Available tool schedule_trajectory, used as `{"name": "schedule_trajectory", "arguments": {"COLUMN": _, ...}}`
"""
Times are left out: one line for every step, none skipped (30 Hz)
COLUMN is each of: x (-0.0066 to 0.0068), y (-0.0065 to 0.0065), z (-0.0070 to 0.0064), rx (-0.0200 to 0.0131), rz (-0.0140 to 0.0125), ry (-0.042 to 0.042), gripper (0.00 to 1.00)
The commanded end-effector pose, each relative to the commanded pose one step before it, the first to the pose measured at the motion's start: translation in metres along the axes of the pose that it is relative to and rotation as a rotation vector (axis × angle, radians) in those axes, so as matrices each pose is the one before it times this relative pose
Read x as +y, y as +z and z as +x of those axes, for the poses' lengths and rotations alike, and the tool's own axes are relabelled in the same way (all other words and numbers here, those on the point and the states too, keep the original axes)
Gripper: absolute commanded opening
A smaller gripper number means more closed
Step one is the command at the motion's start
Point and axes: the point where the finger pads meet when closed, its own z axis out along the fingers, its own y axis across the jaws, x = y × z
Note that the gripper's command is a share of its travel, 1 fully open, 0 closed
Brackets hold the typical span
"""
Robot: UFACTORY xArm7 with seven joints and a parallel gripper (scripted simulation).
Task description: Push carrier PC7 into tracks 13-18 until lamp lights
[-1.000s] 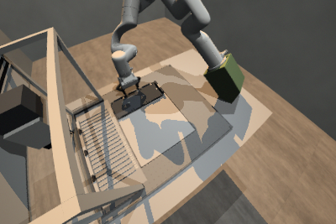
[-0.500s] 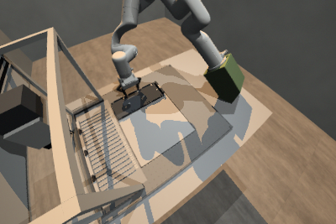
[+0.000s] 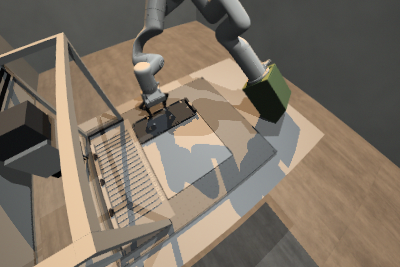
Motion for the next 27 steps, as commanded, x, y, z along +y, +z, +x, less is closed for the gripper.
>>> {"name": "schedule_trajectory", "arguments": {"x": 0.00158, "y": -0.00136, "z": 0.00252, "rx": 0.00114, "rz": -0.00401, "ry": -0.00064, "gripper": 1.00}}
{"name": "schedule_trajectory", "arguments": {"x": 0.00000, "y": 0.00000, "z": 0.00050, "rx": 0.00000, "rz": 0.00000, "ry": 0.00000, "gripper": 1.00}}
{"name": "schedule_trajectory", "arguments": {"x": 0.00000, "y": 0.00000, "z": 0.00050, "rx": 0.00000, "rz": 0.00000, "ry": 0.00000, "gripper": 1.00}}
{"name": "schedule_trajectory", "arguments": {"x": 0.00000, "y": 0.00000, "z": 0.00050, "rx": 0.00000, "rz": 0.00000, "ry": 0.00000, "gripper": 1.00}}
{"name": "schedule_trajectory", "arguments": {"x": 0.00000, "y": 0.00000, "z": 0.00050, "rx": 0.00000, "rz": 0.00000, "ry": 0.00000, "gripper": 1.00}}
{"name": "schedule_trajectory", "arguments": {"x": 0.00000, "y": 0.00000, "z": 0.00050, "rx": 0.00000, "rz": 0.00000, "ry": 0.00000, "gripper": 1.00}}
{"name": "schedule_trajectory", "arguments": {"x": 0.00000, "y": 0.00000, "z": 0.00050, "rx": 0.00000, "rz": 0.00000, "ry": 0.00000, "gripper": 1.00}}
{"name": "schedule_trajectory", "arguments": {"x": 0.00000, "y": 0.00000, "z": 0.00000, "rx": 0.00000, "rz": 0.00000, "ry": 0.00000, "gripper": 1.00}}
{"name": "schedule_trajectory", "arguments": {"x": 0.00000, "y": 0.00000, "z": 0.00000, "rx": 0.00000, "rz": 0.00000, "ry": 0.00000, "gripper": 1.00}}
{"name": "schedule_trajectory", "arguments": {"x": 0.00000, "y": 0.00001, "z": 0.00052, "rx": -0.00001, "rz": 0.00000, "ry": 0.00000, "gripper": 1.00}}
{"name": "schedule_trajectory", "arguments": {"x": 0.00000, "y": 0.00000, "z": 0.00049, "rx": 0.00001, "rz": 0.00000, "ry": 0.00000, "gripper": 1.00}}
{"name": "schedule_trajectory", "arguments": {"x": 0.00000, "y": 0.00000, "z": 0.00050, "rx": 0.00001, "rz": 0.00000, "ry": 0.00000, "gripper": 1.00}}
{"name": "schedule_trajectory", "arguments": {"x": 0.00000, "y": 0.00000, "z": 0.00050, "rx": 0.00000, "rz": 0.00000, "ry": 0.00000, "gripper": 1.00}}
{"name": "schedule_trajectory", "arguments": {"x": 0.00000, "y": 0.00000, "z": 0.00050, "rx": 0.00000, "rz": 0.00000, "ry": 0.00000, "gripper": 1.00}}
{"name": "schedule_trajectory", "arguments": {"x": 0.00000, "y": 0.00000, "z": 0.00050, "rx": 0.00000, "rz": 0.00000, "ry": 0.00000, "gripper": 1.00}}
{"name": "schedule_trajectory", "arguments": {"x": 0.00000, "y": 0.00000, "z": 0.00050, "rx": 0.00000, "rz": 0.00000, "ry": 0.00000, "gripper": 1.00}}
{"name": "schedule_trajectory", "arguments": {"x": 0.00000, "y": 0.00000, "z": 0.00050, "rx": 0.00000, "rz": 0.00000, "ry": 0.00000, "gripper": 1.00}}
{"name": "schedule_trajectory", "arguments": {"x": 0.00000, "y": 0.00000, "z": 0.00050, "rx": 0.00000, "rz": 0.00000, "ry": 0.00000, "gripper": 1.00}}
{"name": "schedule_trajectory", "arguments": {"x": 0.00000, "y": 0.00000, "z": 0.00050, "rx": 0.00000, "rz": 0.00000, "ry": 0.00000, "gripper": 1.00}}
{"name": "schedule_trajectory", "arguments": {"x": 0.00000, "y": 0.00000, "z": 0.00050, "rx": 0.00000, "rz": 0.00000, "ry": 0.00000, "gripper": 1.00}}
{"name": "schedule_trajectory", "arguments": {"x": 0.00000, "y": 0.00000, "z": 0.00050, "rx": 0.00000, "rz": 0.00000, "ry": 0.00000, "gripper": 1.00}}
{"name": "schedule_trajectory", "arguments": {"x": 0.00000, "y": 0.00000, "z": 0.00050, "rx": 0.00000, "rz": 0.00000, "ry": 0.00000, "gripper": 1.00}}
{"name": "schedule_trajectory", "arguments": {"x": 0.00000, "y": 0.00000, "z": 0.00050, "rx": 0.00000, "rz": 0.00000, "ry": 0.00000, "gripper": 1.00}}
{"name": "schedule_trajectory", "arguments": {"x": 0.00000, "y": 0.00000, "z": 0.00050, "rx": 0.00000, "rz": 0.00000, "ry": 0.00000, "gripper": 1.00}}
{"name": "schedule_trajectory", "arguments": {"x": 0.00000, "y": 0.00000, "z": 0.00000, "rx": 0.00000, "rz": 0.00000, "ry": 0.00000, "gripper": 1.00}}
{"name": "schedule_trajectory", "arguments": {"x": 0.00000, "y": 0.00000, "z": 0.00000, "rx": 0.00000, "rz": 0.00000, "ry": 0.00000, "gripper": 1.00}}
{"name": "schedule_trajectory", "arguments": {"x": 0.00000, "y": 0.00001, "z": 0.00021, "rx": -0.00001, "rz": -0.00001, "ry": 0.00001, "gripper": 1.00}}
